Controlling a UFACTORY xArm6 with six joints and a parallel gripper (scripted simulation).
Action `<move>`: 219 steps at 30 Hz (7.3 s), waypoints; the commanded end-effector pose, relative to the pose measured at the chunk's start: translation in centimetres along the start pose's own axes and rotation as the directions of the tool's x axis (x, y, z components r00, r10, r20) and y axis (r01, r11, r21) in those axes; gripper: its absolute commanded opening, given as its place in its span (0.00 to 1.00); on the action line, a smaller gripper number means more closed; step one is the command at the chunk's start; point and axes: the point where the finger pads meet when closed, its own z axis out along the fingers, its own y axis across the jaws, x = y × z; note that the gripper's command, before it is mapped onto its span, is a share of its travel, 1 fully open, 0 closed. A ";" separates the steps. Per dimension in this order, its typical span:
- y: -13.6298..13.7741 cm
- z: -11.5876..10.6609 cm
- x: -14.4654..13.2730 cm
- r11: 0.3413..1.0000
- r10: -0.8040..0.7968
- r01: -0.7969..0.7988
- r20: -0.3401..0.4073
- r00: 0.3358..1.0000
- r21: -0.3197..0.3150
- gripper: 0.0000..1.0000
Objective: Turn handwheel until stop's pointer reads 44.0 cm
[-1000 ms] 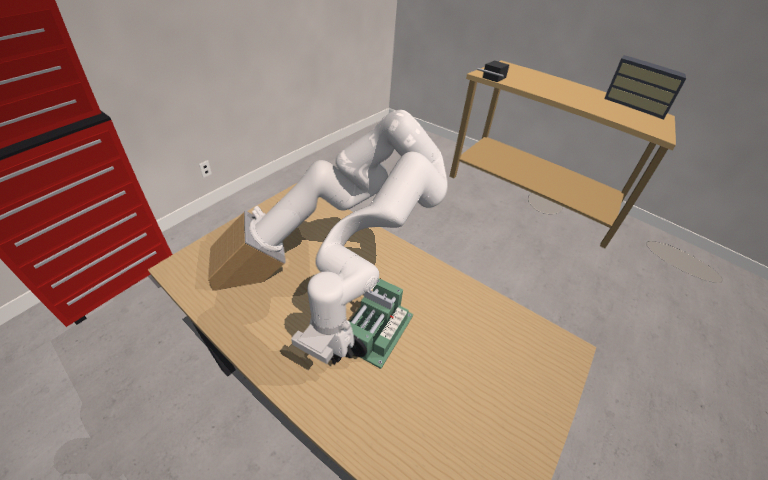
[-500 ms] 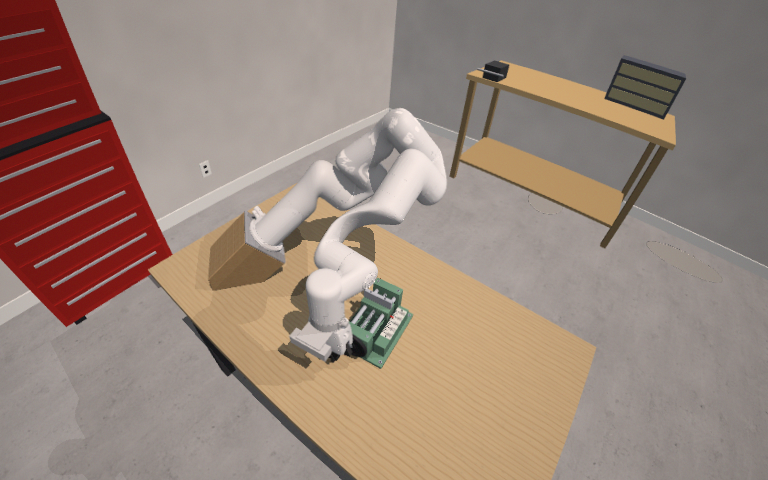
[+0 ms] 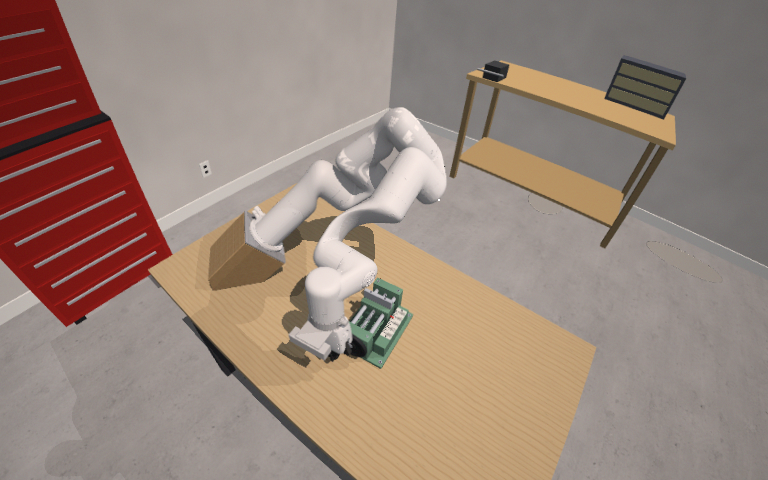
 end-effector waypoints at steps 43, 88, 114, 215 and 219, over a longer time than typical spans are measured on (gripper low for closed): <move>0.0 -0.3 0.1 1.000 0.000 0.000 -0.002 1.000 0.001 0.06; 0.1 -1.1 0.1 1.000 0.000 0.000 -0.002 1.000 0.001 0.06; -0.6 -2.9 0.1 1.000 0.000 0.000 -0.002 1.000 0.001 0.06; -0.1 0.1 0.1 1.000 0.000 0.000 -0.002 1.000 0.001 0.06; 0.1 -0.9 0.1 1.000 0.000 0.000 -0.002 1.000 0.001 0.06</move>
